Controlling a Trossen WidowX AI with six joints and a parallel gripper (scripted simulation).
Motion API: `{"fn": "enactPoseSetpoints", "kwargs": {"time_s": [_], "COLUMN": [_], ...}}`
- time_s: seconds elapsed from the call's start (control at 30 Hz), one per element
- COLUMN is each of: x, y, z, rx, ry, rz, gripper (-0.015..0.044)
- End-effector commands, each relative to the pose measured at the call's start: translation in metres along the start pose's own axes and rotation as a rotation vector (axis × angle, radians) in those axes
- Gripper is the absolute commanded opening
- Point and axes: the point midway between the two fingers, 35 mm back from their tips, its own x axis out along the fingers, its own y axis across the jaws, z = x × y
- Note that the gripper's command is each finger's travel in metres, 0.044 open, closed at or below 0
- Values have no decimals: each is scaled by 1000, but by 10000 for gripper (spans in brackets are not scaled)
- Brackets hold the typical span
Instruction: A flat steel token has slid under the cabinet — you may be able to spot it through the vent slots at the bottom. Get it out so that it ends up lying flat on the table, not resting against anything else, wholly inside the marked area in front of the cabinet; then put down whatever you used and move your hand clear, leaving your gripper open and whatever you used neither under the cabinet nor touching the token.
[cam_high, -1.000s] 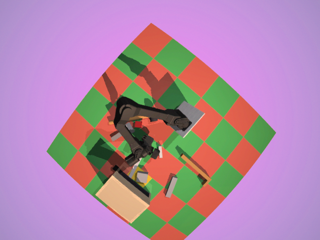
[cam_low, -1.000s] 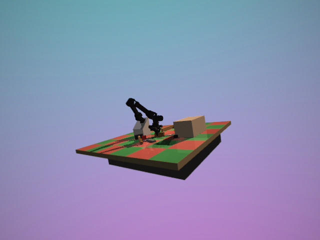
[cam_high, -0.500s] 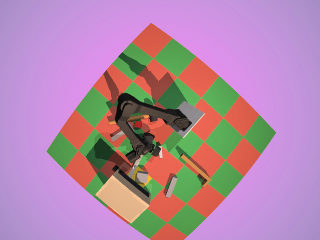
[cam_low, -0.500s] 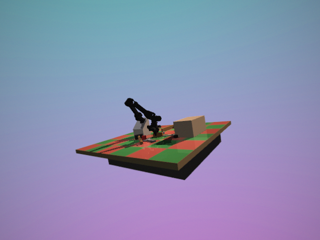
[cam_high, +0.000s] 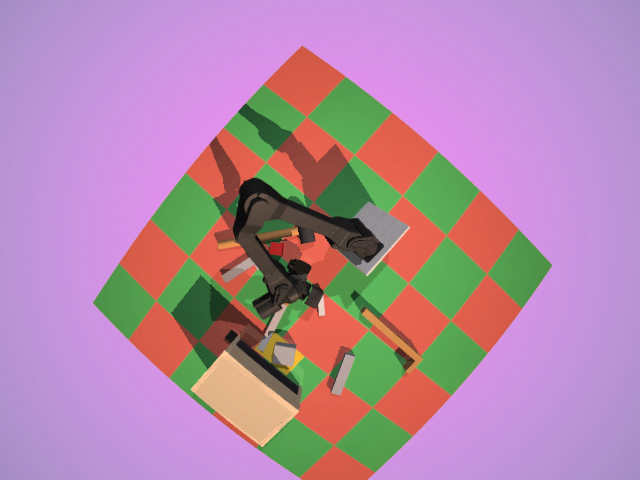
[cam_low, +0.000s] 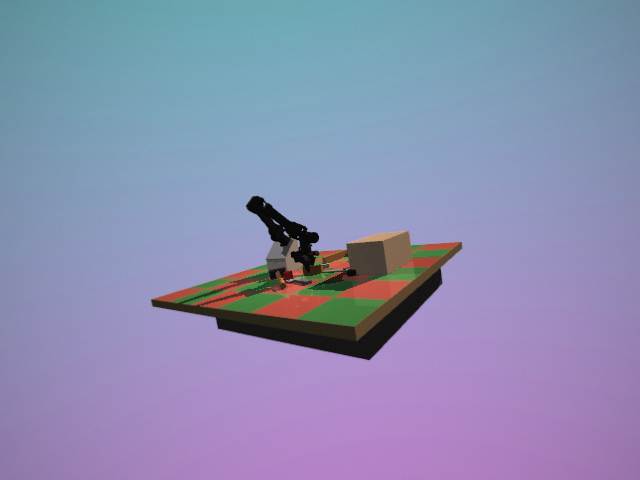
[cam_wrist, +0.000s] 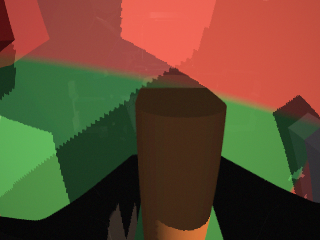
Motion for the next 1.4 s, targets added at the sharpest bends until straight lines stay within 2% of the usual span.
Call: {"fn": "enactPoseSetpoints", "kwargs": {"time_s": [0.0,1.37], "x": [1,-4], "y": [0,42], "z": [8,9], "rx": [-7,-109], "ry": [-6,-5], "rz": [-5,-3], "gripper": [0,0]}}
